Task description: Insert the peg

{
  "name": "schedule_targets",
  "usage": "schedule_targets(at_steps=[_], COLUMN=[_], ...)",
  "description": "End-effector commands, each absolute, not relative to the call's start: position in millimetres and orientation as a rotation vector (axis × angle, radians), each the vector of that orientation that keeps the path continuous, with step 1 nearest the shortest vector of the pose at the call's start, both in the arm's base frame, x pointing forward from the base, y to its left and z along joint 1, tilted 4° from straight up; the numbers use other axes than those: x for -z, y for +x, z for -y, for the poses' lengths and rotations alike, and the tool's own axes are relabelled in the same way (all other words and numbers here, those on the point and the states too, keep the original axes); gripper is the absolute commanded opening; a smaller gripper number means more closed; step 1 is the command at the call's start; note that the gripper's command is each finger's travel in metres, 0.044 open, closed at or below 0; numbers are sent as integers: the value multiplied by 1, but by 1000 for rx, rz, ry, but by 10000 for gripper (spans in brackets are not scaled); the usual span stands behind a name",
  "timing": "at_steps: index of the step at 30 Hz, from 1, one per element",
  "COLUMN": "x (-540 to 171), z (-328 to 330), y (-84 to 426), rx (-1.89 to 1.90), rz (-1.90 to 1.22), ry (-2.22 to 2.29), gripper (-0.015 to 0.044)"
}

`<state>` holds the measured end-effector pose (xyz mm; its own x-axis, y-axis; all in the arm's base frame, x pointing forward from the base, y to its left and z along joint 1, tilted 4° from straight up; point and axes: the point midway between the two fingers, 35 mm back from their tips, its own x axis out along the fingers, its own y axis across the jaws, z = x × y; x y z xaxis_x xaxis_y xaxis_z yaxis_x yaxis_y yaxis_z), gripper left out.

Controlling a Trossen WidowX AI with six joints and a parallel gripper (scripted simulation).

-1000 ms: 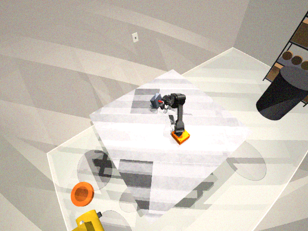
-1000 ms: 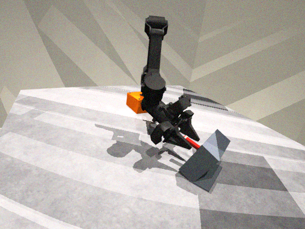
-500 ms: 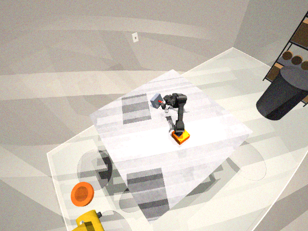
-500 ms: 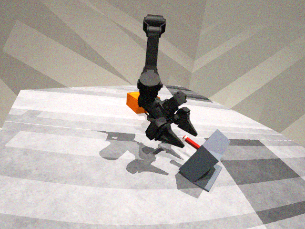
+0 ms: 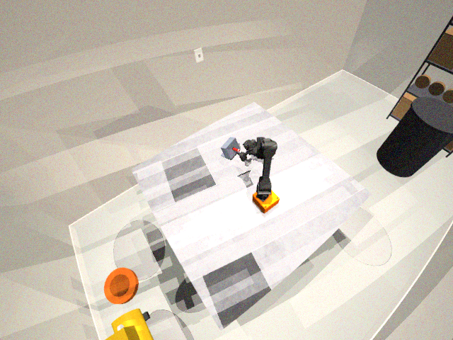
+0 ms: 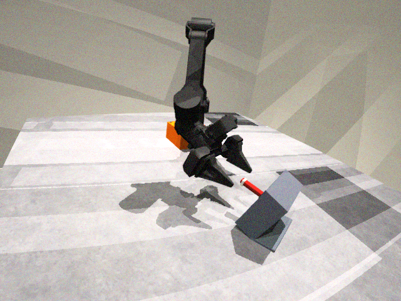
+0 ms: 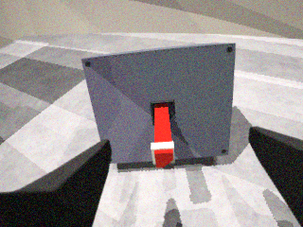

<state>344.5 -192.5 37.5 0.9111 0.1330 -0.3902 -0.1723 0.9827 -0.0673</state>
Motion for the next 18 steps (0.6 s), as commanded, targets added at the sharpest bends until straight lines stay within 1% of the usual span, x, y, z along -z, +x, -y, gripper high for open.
schedule_targets(at_steps=[1, 18], x=[-39, -50], z=[193, 199], y=[337, 313], rx=[-163, -159], rz=[-397, -397], ry=[-100, -99], gripper=[440, 440])
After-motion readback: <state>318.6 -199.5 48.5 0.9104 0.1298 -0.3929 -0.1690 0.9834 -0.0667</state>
